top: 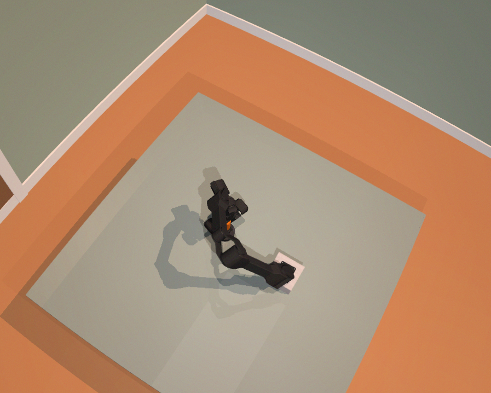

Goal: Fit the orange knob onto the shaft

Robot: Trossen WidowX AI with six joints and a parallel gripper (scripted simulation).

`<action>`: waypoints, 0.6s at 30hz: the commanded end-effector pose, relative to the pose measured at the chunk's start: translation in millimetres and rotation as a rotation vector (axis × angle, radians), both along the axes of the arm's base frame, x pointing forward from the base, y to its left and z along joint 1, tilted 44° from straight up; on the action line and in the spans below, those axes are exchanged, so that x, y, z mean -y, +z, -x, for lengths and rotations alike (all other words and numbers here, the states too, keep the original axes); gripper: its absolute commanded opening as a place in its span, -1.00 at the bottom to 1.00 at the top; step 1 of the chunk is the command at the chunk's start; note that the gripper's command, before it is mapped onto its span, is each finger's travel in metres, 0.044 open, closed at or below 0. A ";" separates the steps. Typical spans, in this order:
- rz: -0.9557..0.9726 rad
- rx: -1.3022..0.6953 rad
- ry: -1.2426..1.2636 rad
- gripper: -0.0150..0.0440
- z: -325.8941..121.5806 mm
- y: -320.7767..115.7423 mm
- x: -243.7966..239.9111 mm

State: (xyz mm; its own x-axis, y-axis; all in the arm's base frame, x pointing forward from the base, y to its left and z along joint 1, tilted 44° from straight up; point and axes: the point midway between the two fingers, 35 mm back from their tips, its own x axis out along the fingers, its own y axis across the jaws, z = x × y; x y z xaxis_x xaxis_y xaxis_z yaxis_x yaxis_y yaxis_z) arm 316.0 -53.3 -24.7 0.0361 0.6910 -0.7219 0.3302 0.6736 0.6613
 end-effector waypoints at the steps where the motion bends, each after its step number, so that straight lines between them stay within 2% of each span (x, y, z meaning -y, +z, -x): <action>1: -0.001 -0.003 -0.004 -0.49 0.3 -0.9 -0.8; 18: -0.001 -0.004 -0.004 -0.49 5.3 -0.4 -2.7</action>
State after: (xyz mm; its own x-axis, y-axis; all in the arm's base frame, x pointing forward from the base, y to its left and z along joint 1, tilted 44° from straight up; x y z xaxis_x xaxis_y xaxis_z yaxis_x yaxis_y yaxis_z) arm 312.9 -51.7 -25.2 0.0380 0.6899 -0.7229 0.3309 0.6739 0.6606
